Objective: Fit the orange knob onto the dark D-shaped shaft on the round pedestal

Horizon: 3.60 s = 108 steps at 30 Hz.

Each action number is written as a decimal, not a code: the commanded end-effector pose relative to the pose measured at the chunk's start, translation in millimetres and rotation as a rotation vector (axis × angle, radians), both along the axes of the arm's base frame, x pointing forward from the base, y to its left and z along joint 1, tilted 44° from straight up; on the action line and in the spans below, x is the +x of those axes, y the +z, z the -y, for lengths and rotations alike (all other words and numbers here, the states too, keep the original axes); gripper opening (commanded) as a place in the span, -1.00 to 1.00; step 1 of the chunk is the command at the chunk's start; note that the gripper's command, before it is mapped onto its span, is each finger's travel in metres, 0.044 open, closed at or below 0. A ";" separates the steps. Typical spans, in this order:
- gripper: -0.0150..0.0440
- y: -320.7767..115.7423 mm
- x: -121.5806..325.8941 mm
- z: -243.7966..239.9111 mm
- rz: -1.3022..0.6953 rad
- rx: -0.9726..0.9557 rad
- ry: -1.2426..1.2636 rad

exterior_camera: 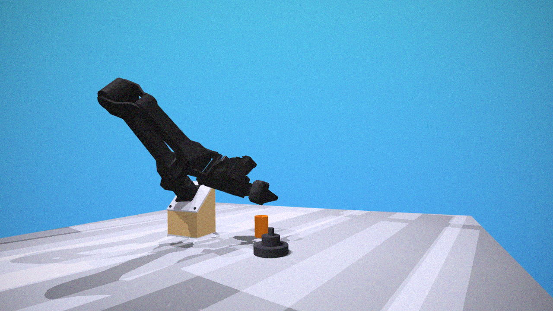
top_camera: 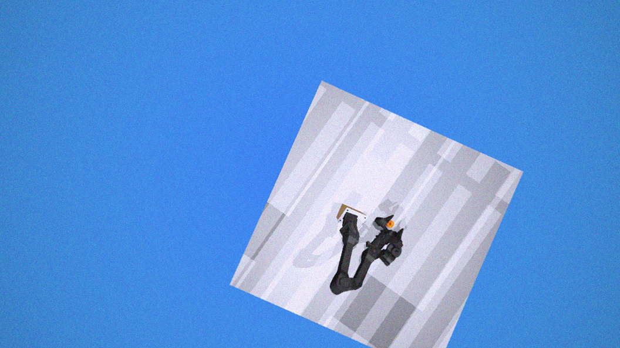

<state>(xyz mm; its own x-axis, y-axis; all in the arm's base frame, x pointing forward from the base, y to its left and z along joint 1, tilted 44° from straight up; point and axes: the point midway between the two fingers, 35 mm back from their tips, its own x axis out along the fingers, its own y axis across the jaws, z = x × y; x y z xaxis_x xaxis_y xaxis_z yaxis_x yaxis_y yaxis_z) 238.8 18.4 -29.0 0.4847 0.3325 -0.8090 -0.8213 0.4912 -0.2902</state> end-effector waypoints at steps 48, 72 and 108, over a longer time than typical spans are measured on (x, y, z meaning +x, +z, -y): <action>1.00 22.7 7.6 -21.4 -0.231 -0.650 -1.391; 1.00 -25.4 5.9 23.7 -0.229 -0.650 -1.391; 0.64 -59.6 1.4 58.3 -0.226 -0.654 -1.392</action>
